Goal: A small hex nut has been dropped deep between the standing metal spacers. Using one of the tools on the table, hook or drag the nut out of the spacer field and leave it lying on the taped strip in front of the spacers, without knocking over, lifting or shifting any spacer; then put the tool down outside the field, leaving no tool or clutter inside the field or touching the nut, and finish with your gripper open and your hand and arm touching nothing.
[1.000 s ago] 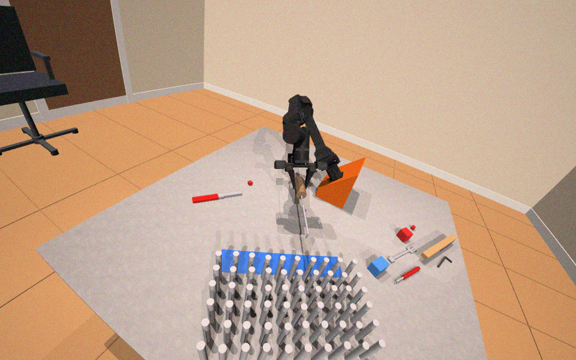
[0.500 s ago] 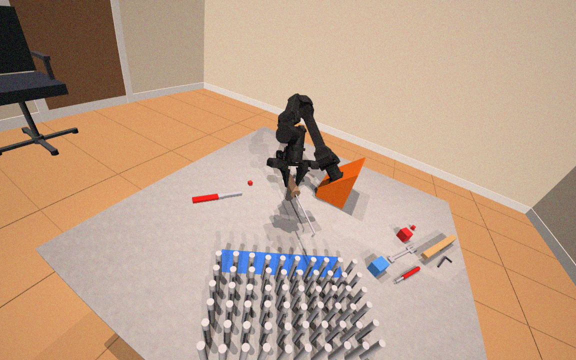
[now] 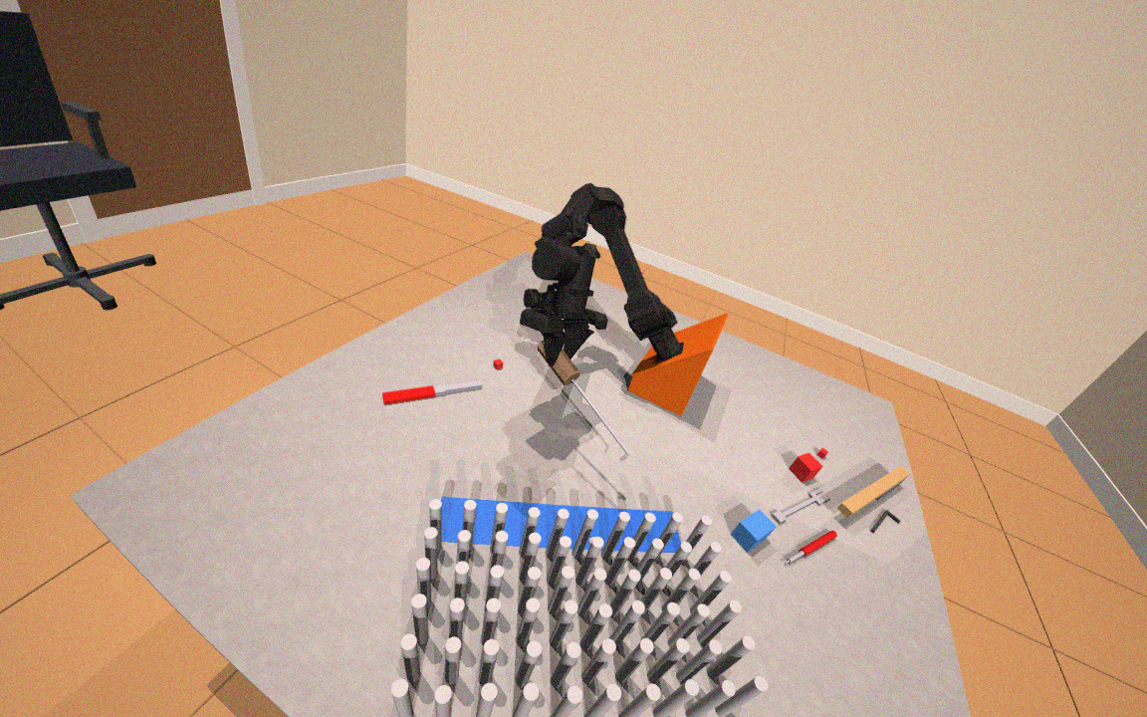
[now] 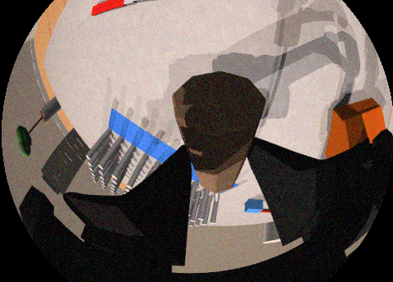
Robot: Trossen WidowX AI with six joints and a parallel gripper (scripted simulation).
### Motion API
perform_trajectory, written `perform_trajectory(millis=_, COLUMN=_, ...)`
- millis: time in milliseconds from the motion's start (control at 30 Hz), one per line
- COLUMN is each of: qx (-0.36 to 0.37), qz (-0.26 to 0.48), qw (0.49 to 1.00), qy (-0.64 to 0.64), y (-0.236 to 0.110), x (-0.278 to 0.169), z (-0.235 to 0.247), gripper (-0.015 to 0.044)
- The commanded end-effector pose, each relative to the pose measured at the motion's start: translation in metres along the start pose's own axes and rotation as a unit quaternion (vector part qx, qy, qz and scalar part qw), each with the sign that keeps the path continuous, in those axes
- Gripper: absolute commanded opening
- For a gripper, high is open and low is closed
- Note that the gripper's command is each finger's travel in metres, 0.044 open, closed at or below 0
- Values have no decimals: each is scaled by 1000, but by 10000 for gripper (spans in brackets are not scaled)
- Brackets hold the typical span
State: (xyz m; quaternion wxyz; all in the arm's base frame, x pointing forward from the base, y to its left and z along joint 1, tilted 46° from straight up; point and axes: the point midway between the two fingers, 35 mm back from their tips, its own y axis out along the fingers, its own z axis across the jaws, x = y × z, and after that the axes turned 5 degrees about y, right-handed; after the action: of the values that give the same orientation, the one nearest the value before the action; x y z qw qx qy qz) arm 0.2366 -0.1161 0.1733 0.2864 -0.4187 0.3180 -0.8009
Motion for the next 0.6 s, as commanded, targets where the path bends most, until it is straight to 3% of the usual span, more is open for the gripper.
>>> perform_trajectory(millis=0, qx=2, qz=-16, qw=998, qy=-61, y=-3, x=10, z=7, gripper=0)
perform_trajectory(millis=567, qx=-28, qz=-84, qw=944, qy=-318, y=-12, x=54, z=22, gripper=0)
